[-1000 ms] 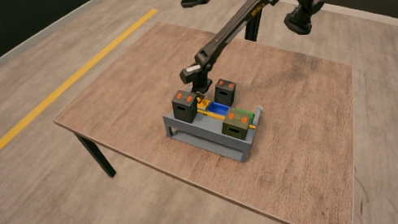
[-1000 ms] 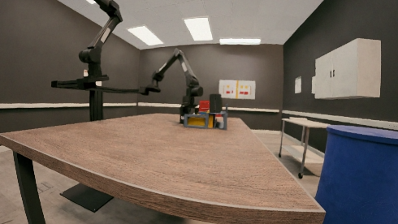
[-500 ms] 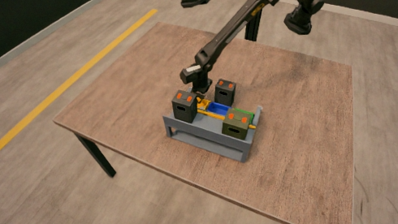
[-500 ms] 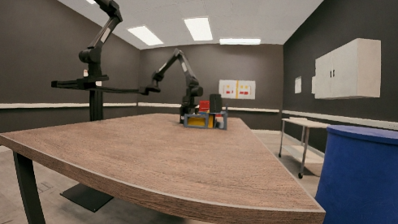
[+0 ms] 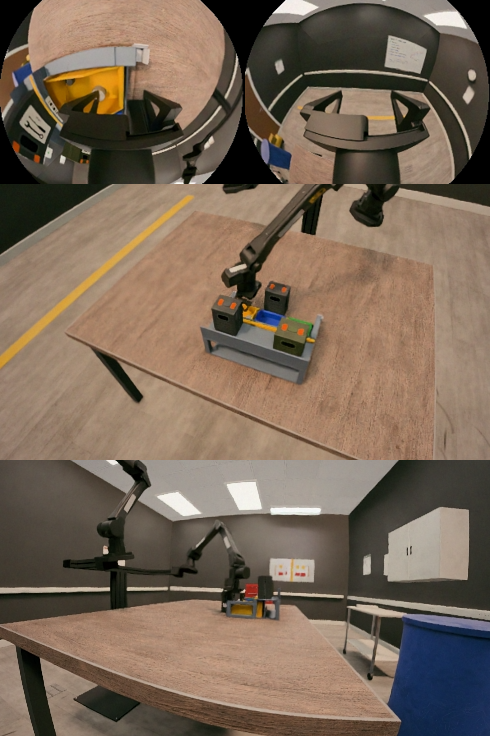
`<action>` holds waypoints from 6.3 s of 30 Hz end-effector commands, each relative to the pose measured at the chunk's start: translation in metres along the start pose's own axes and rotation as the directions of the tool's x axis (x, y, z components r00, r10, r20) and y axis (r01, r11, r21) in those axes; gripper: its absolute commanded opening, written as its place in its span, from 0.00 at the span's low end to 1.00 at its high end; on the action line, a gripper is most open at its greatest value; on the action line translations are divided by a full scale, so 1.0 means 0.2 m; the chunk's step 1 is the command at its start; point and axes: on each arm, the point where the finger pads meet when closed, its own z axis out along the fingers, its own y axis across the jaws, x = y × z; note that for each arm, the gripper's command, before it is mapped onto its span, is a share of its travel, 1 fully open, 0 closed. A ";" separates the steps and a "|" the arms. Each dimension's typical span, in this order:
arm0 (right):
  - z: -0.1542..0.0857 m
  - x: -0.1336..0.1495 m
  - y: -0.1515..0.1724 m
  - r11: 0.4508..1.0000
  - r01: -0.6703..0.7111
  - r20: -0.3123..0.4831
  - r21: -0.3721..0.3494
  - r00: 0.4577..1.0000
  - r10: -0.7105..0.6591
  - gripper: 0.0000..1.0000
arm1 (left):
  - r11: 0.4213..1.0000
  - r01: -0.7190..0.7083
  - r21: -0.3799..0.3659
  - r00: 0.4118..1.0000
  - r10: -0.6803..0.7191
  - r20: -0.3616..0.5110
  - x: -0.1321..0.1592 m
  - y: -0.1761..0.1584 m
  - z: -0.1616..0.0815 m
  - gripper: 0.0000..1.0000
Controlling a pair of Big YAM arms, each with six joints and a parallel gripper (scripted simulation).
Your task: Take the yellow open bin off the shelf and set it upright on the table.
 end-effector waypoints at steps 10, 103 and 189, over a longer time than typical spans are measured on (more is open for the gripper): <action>-0.03 -0.07 -0.02 1.000 -0.011 0.042 0.007 0.999 0.011 1.00 | 0.999 0.019 -0.039 0.999 -0.018 0.026 -0.01 0.13 -0.09 0.90; -0.03 -0.07 -0.02 1.000 -0.011 0.042 0.007 0.999 0.011 1.00 | 1.000 0.008 -0.009 1.000 -0.008 0.005 0.02 0.04 -0.01 0.90; -0.03 -0.07 -0.02 1.000 -0.011 0.042 0.007 0.999 0.011 1.00 | 0.999 0.014 -0.029 1.000 -0.014 0.019 -0.02 0.10 0.04 0.90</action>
